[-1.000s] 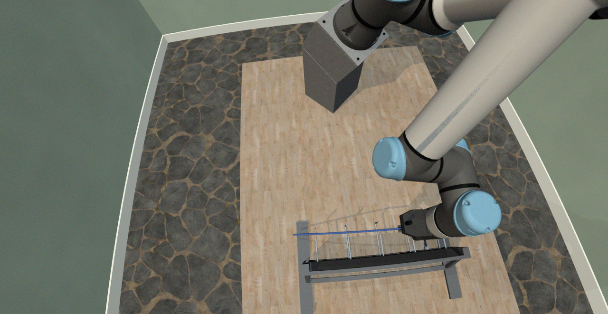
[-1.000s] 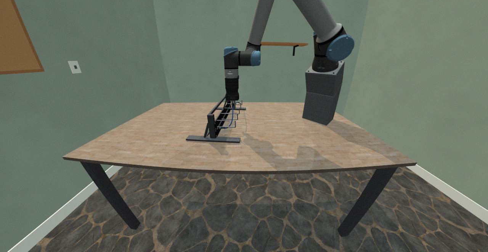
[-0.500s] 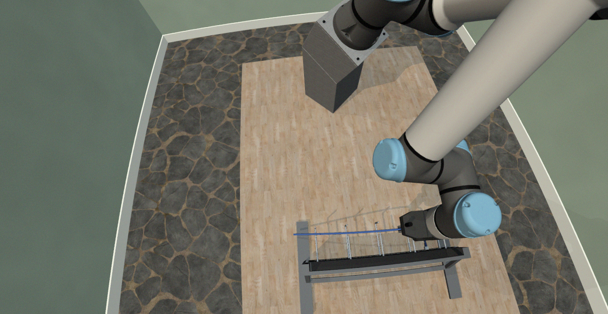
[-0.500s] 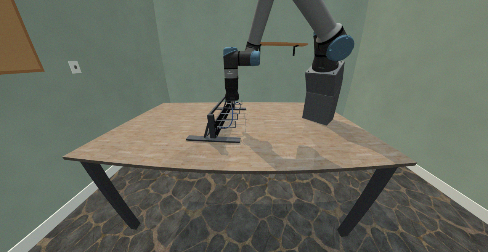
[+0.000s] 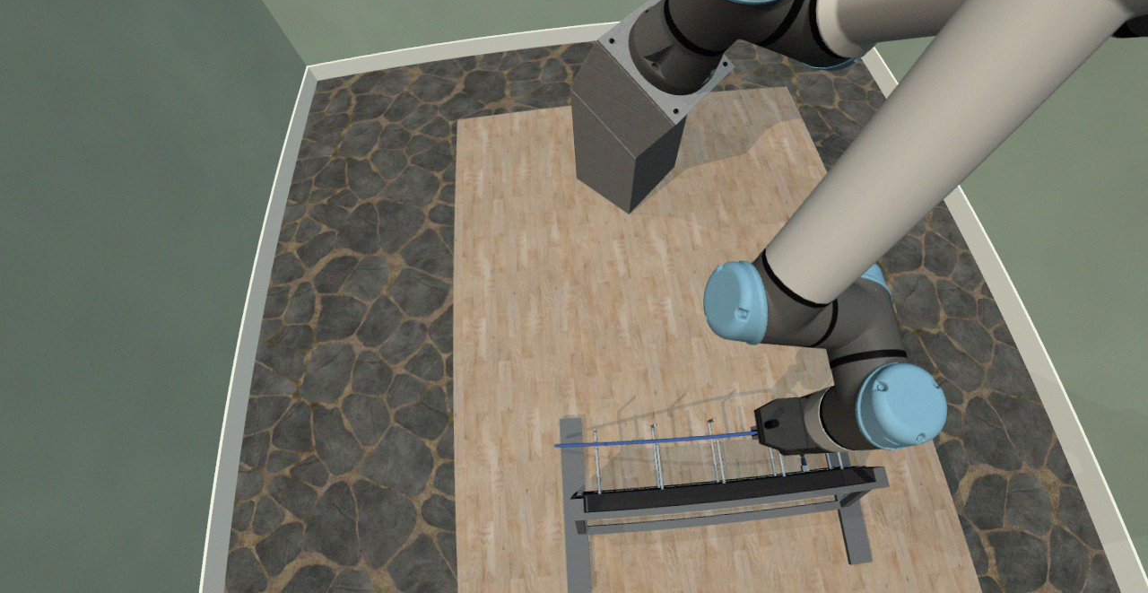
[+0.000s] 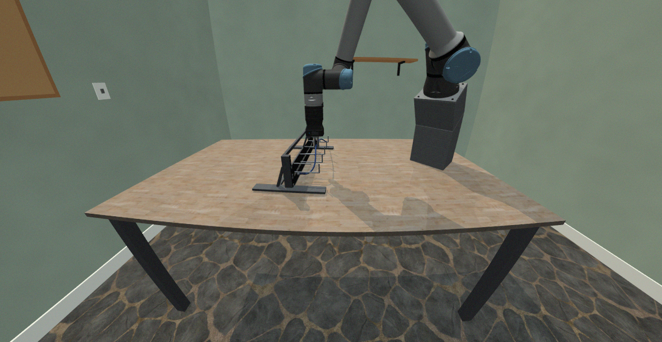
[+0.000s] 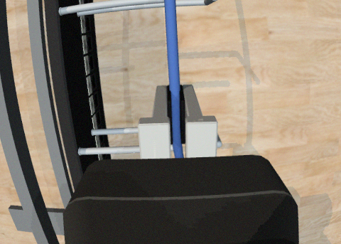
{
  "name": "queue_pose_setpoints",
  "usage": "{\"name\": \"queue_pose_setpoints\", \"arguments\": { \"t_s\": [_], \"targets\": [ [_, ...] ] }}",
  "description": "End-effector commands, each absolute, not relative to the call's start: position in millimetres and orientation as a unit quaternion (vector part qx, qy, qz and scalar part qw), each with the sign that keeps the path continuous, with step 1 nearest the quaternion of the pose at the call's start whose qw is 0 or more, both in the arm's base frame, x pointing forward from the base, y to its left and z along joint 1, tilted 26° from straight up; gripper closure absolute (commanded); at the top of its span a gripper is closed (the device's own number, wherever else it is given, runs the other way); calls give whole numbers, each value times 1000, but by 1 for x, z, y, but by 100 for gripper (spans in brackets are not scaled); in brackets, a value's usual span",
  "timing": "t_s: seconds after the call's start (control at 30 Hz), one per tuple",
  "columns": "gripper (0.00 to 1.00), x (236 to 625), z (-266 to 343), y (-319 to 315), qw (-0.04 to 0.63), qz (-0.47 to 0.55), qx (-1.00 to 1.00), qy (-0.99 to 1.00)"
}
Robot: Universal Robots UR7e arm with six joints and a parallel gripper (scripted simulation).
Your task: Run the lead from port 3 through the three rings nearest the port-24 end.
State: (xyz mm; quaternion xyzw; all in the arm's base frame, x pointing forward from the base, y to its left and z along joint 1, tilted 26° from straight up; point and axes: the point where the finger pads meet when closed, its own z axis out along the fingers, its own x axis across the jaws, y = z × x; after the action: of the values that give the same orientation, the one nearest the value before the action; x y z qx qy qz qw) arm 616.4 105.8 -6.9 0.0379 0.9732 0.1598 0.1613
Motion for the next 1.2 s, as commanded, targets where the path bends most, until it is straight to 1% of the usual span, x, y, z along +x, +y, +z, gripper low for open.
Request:
{"name": "queue_pose_setpoints", "arguments": {
  "t_s": [0.0,0.43,1.17],
  "targets": [
    [100,616,-7,103,163,159,34,973],
    [100,605,-13,94,166,157,24,973],
    [100,606,-13,93,166,157,24,973]
  ]
}}
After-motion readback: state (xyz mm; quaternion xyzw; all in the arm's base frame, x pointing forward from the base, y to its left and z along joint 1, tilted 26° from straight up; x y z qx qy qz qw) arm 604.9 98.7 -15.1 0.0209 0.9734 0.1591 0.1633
